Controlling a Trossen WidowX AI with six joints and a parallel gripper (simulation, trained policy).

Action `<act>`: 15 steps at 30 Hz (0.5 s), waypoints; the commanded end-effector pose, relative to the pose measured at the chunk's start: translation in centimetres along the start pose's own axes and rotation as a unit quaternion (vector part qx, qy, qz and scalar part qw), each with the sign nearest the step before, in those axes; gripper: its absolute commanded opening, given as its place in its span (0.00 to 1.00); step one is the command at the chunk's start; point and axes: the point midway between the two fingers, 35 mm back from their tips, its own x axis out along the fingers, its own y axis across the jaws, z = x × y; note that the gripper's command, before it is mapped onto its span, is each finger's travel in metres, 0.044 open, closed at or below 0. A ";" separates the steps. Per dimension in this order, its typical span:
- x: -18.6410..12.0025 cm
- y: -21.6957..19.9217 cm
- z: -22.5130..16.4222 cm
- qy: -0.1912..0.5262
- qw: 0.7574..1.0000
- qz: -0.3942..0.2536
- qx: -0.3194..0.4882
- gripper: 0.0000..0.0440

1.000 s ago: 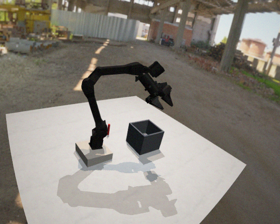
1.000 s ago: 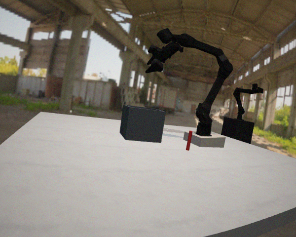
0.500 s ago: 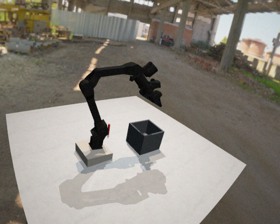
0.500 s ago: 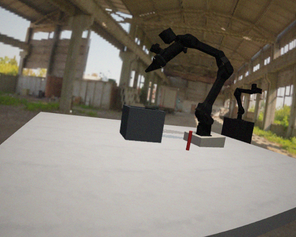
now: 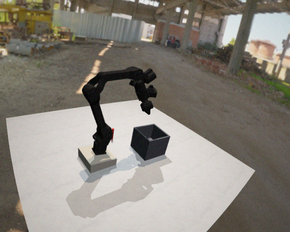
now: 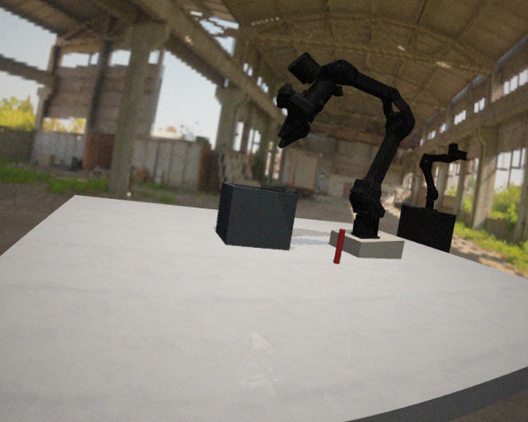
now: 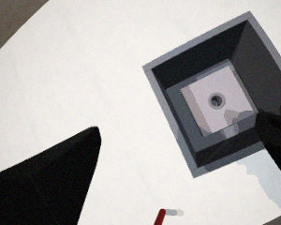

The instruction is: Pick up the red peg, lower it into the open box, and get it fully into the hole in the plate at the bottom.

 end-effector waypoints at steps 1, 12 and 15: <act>0.6 0.8 -1.8 0.038 0.999 0.011 0.025 1.00; 2.0 3.0 -7.9 0.170 0.979 0.010 0.116 1.00; 2.2 3.3 -9.4 0.201 0.970 -0.001 0.139 1.00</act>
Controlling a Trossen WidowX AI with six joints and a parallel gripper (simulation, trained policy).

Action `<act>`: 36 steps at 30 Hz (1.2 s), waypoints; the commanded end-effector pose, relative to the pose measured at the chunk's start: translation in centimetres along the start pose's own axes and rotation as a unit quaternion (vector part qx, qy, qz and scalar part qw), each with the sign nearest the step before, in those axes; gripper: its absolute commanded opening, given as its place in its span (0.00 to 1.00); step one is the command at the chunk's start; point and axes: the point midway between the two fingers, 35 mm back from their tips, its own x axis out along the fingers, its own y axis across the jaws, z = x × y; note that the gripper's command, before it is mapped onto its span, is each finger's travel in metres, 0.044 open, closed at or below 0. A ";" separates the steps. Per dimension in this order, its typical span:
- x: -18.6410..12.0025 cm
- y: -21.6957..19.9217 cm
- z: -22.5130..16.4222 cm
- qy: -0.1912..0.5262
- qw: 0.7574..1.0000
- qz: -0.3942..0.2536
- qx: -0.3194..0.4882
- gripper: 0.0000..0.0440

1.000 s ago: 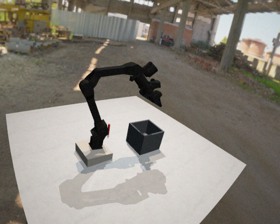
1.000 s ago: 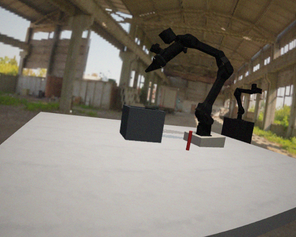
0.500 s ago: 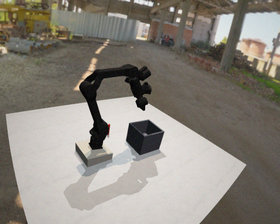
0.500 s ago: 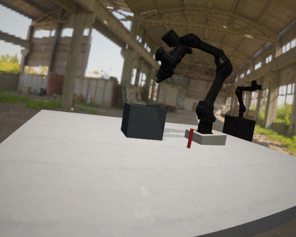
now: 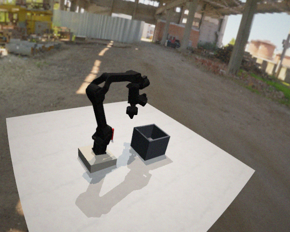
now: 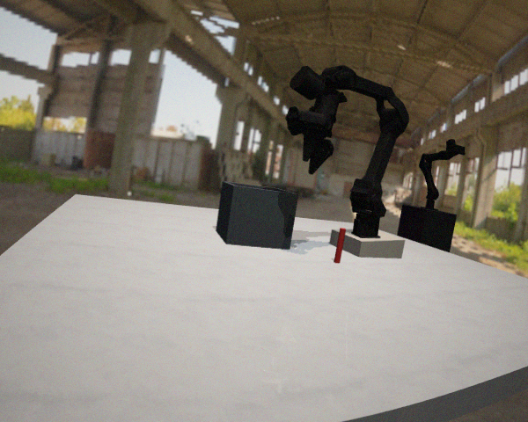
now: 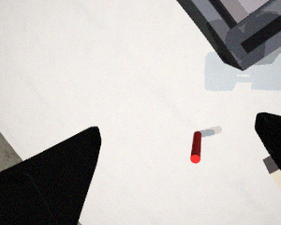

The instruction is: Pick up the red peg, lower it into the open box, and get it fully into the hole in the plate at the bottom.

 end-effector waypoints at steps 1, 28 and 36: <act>0.9 -0.2 -1.4 0.033 0.999 -0.014 0.026 1.00; 6.6 -2.2 -9.1 0.141 0.952 -0.165 0.216 1.00; 9.0 -3.3 -9.9 0.138 0.939 -0.189 0.251 1.00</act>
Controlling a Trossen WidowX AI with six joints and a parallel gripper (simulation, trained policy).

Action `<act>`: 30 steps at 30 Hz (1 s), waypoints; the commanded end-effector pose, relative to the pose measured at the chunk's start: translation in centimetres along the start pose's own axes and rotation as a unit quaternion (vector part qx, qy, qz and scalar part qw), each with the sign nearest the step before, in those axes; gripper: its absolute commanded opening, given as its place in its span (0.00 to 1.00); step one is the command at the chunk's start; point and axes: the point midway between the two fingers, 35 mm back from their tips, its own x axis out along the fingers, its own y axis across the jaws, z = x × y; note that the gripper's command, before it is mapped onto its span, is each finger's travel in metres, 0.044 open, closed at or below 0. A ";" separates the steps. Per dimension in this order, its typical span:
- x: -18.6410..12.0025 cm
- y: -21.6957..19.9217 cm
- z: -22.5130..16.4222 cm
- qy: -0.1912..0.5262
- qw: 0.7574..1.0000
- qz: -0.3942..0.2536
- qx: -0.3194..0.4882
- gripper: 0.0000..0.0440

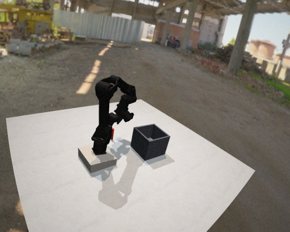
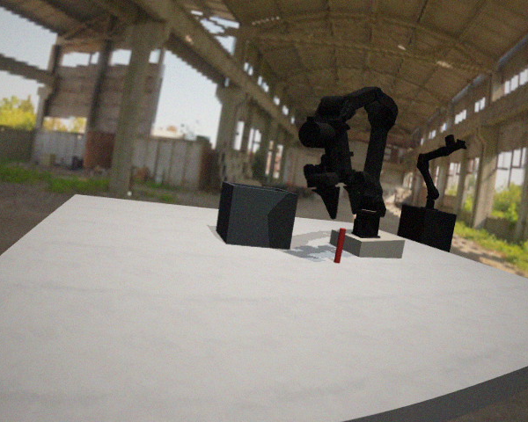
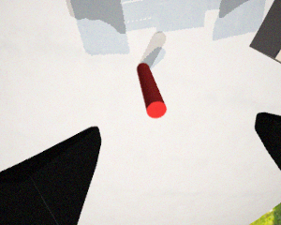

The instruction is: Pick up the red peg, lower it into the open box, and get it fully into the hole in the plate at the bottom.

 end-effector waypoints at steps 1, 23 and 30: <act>1.1 -0.2 0.1 0.001 1.000 -0.008 0.015 1.00; 6.6 0.4 1.2 -0.008 0.998 -0.010 0.064 0.57; 7.2 1.0 1.3 -0.005 0.999 -0.009 0.053 0.18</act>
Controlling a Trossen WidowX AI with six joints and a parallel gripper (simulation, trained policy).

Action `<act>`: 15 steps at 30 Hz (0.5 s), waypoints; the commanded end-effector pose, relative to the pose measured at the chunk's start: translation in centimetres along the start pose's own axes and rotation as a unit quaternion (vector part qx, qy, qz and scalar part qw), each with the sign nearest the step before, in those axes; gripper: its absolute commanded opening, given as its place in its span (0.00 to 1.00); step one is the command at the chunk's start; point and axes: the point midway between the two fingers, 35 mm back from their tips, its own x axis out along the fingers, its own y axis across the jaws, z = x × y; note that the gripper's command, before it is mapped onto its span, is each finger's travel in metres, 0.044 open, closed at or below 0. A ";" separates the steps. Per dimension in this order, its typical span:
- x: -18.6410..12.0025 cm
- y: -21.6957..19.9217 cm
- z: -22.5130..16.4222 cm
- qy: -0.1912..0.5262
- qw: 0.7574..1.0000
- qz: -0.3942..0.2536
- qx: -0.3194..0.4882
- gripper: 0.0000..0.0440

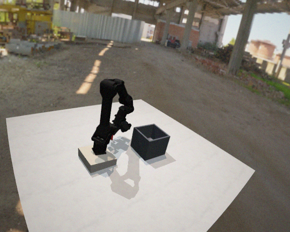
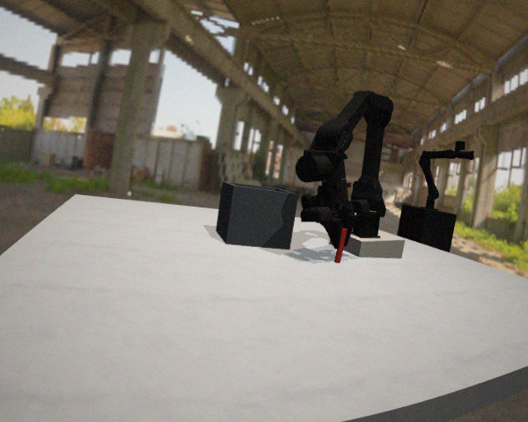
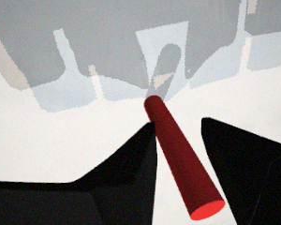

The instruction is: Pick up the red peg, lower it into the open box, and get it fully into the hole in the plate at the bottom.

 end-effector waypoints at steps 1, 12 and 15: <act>0.1 0.3 -0.1 0.003 1.000 0.002 -0.008 0.13; -2.3 1.5 -1.3 0.040 0.998 0.056 -0.016 0.01; -3.2 1.9 -1.5 0.048 0.996 0.073 -0.020 0.00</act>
